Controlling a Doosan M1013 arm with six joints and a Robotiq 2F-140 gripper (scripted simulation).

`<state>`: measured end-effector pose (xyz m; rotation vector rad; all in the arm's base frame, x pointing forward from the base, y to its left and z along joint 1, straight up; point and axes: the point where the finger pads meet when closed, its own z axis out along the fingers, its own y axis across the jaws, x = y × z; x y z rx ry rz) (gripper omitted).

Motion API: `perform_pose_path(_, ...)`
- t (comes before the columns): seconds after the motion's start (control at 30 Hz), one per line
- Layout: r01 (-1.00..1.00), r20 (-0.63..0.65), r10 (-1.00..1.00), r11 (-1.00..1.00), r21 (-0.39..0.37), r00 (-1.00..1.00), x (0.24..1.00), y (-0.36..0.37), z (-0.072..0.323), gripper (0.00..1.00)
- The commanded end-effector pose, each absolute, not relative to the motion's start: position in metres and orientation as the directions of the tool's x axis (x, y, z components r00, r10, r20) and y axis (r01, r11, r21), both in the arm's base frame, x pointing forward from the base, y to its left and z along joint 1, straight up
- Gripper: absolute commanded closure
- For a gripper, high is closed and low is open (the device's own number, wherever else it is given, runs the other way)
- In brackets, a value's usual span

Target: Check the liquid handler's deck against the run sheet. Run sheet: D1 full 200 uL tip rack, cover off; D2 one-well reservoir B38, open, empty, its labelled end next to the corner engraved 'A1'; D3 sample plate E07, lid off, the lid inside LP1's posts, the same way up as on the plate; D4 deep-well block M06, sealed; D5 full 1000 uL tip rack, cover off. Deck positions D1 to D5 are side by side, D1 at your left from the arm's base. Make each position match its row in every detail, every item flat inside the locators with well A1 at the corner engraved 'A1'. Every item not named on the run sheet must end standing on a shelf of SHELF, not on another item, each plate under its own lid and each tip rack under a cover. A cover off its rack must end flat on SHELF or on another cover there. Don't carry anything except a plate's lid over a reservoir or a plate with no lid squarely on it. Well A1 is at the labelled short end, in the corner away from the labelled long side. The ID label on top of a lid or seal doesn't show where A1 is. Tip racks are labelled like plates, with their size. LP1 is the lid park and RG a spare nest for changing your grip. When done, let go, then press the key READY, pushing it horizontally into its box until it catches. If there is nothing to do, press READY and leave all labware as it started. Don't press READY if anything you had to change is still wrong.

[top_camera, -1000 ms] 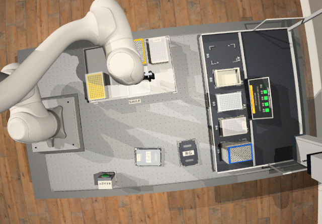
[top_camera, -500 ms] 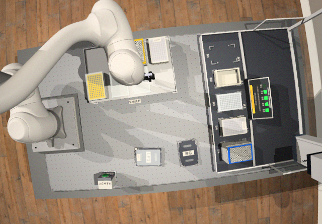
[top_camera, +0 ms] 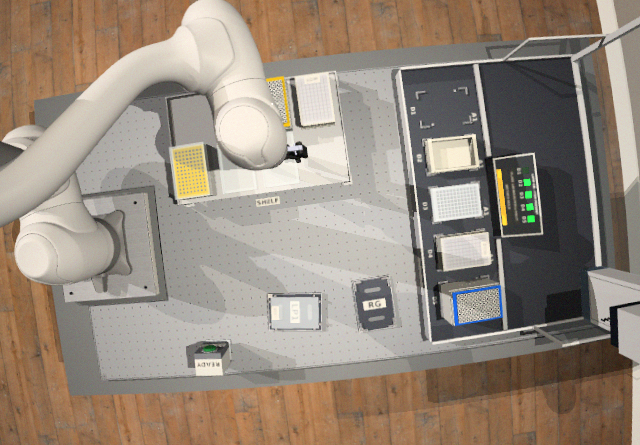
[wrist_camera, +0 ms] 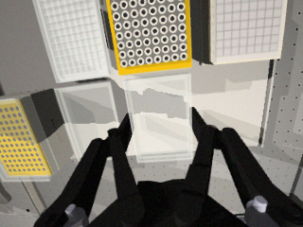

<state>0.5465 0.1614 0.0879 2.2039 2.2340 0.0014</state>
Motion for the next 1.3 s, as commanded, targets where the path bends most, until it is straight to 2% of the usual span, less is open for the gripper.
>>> perform_pose_path(0.0,1.0,-0.001,1.0,0.013,0.004,-0.013,0.5469,0.1616,0.0886,0.9)
perform_pose_path(1.27,1.0,-0.001,1.0,0.013,0.004,-0.013,0.5468,0.1615,0.0809,0.9)
